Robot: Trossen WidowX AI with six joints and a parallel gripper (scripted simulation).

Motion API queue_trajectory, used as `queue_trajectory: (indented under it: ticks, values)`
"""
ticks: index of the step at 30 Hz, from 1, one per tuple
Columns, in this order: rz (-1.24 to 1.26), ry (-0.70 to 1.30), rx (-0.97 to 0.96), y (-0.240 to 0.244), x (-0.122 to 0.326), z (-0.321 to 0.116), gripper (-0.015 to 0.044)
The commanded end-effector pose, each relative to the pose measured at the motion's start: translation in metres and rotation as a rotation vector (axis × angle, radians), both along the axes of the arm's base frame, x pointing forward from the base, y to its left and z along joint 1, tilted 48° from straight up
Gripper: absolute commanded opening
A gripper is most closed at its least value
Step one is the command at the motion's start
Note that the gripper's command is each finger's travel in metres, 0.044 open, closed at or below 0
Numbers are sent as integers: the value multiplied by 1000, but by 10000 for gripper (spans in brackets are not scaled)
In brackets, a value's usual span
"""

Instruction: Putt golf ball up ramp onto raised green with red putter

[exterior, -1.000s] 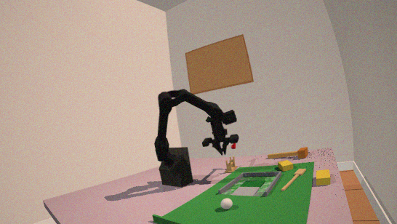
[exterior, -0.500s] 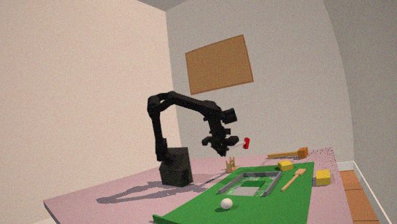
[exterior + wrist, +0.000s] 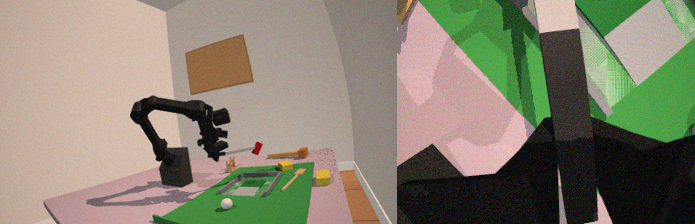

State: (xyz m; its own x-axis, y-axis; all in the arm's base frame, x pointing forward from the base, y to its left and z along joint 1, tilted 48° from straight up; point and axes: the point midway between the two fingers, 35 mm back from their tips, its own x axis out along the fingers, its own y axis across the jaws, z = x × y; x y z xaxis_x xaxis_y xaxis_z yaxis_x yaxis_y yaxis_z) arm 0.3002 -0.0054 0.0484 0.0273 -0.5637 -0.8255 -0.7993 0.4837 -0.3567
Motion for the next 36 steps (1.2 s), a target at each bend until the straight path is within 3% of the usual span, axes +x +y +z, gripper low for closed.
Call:
queue_trajectory:
  ticks: [1, 15, 30, 36]
  values:
    - [-74, -70, -11, -15, -1, 20, 0]
    - [-407, -329, -82, -84, -30, 93, 0]
    - [-759, -610, -193, -142, -96, 163, 0]
    - [-794, -639, -206, -148, -104, 167, 0]
